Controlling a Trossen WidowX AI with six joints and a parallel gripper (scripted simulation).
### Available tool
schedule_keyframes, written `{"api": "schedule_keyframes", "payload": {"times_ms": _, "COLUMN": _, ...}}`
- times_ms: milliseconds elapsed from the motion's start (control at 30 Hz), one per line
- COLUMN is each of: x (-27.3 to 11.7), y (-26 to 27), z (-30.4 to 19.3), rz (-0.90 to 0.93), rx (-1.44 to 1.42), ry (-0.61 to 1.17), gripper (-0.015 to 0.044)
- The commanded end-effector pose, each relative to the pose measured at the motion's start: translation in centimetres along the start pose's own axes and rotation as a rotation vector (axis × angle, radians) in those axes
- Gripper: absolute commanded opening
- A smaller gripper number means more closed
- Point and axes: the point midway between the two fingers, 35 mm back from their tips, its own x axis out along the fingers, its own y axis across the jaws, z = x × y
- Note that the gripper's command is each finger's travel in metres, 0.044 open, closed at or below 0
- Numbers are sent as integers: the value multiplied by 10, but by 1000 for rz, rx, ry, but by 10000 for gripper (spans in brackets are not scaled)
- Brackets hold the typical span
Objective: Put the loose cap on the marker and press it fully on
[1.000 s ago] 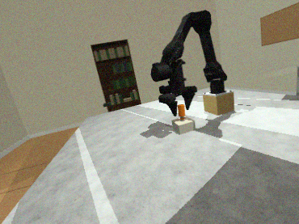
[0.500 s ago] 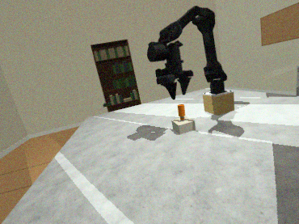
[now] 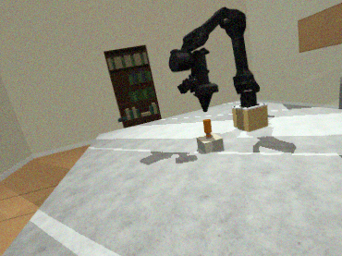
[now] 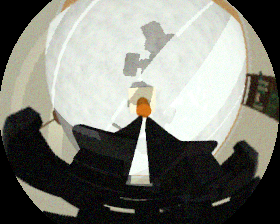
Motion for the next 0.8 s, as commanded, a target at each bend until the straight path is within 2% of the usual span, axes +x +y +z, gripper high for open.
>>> {"api": "schedule_keyframes", "payload": {"times_ms": 0, "x": 3, "y": -1, "z": -2, "rz": 1, "rx": -214, "ry": 4, "gripper": 0}}
{"api": "schedule_keyframes", "payload": {"times_ms": 767, "x": 23, "y": -1, "z": -2, "rz": 0, "rx": -214, "ry": 4, "gripper": 0}}
